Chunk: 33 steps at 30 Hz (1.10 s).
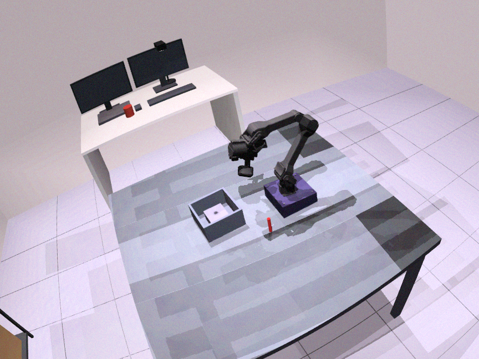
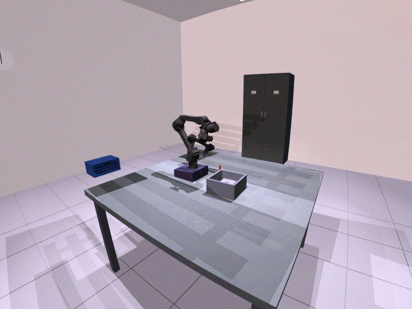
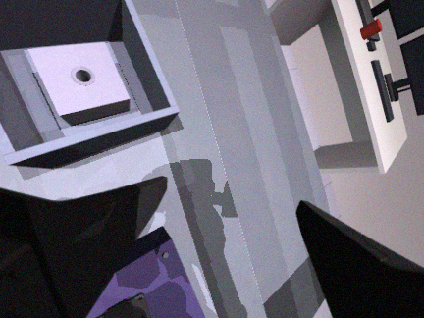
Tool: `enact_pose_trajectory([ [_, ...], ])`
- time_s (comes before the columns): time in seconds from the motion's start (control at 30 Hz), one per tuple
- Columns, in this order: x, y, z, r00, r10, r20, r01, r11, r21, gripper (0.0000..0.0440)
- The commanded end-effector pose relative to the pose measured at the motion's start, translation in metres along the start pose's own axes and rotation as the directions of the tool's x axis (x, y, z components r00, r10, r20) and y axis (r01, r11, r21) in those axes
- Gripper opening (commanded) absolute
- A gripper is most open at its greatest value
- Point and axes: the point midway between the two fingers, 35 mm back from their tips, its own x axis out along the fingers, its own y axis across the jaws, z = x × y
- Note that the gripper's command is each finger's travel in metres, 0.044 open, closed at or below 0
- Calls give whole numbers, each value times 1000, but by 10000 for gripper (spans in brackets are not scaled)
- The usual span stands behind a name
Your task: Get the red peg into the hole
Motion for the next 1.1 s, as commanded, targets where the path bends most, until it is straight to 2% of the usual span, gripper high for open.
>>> enact_pose_trajectory([
  [0.0, -5, 19, 0, 998, 61, -18, -61, 997, 38, 440],
  [0.23, -20, 67, -10, 978, 190, -89, -177, 975, 130, 440],
  [0.43, -34, 103, -28, 950, 262, -172, -227, 953, 201, 440],
  [0.77, -50, 152, -63, 901, 308, -307, -227, 935, 271, 440],
  [1.07, -47, 188, -93, 874, 312, -371, -212, 934, 287, 440],
])
